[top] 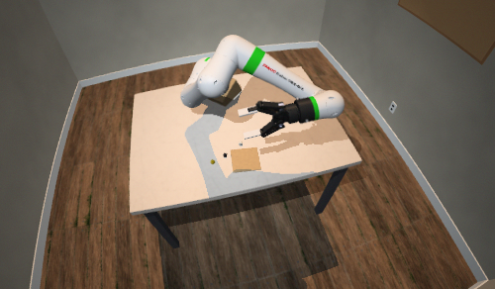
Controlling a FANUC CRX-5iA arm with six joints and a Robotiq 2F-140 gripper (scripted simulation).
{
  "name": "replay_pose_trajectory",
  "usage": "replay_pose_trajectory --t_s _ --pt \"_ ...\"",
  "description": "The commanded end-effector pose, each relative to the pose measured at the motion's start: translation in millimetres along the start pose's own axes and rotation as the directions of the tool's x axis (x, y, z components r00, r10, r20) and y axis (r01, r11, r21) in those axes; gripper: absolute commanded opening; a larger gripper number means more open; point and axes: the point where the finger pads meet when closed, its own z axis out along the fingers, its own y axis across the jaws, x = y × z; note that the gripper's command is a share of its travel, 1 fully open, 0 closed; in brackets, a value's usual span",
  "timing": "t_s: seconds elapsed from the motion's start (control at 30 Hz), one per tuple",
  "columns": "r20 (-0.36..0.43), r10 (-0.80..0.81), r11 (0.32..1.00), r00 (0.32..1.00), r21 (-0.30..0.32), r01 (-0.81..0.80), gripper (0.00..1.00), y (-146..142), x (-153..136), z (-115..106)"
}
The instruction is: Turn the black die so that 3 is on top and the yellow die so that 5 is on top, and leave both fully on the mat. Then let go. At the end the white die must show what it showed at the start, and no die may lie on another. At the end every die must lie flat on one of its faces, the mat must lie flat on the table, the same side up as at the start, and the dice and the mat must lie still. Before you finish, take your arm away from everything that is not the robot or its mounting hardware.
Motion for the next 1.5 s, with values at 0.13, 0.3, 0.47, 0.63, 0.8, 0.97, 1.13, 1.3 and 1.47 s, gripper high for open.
replay_pose_trajectory --t_s 0.13,0.3,0.47,0.63,0.8,0.97,1.13,1.3,1.47 --pt "0.000 0.000 1.000 1.000 0.000 0.000 1.00 0 0 0" --pt "0.000 0.000 1.000 1.000 0.000 0.000 1.00 0 0 0" --pt "0.000 0.000 1.000 1.000 0.000 0.000 1.00 0 0 0" --pt "0.000 0.002 1.000 1.000 0.014 -0.002 1.00 -2 1 5" --pt "0.012 0.039 0.980 0.999 0.197 -0.040 1.00 -28 6 66" --pt "0.040 0.075 0.939 0.996 0.333 -0.084 1.00 -51 3 105" --pt "0.094 0.124 0.860 0.988 0.486 -0.154 1.00 -82 -8 141" --pt "0.161 0.165 0.766 0.973 0.601 -0.229 1.00 -110 -23 164" --pt "0.234 0.196 0.662 0.952 0.685 -0.304 1.00 -134 -37 177"
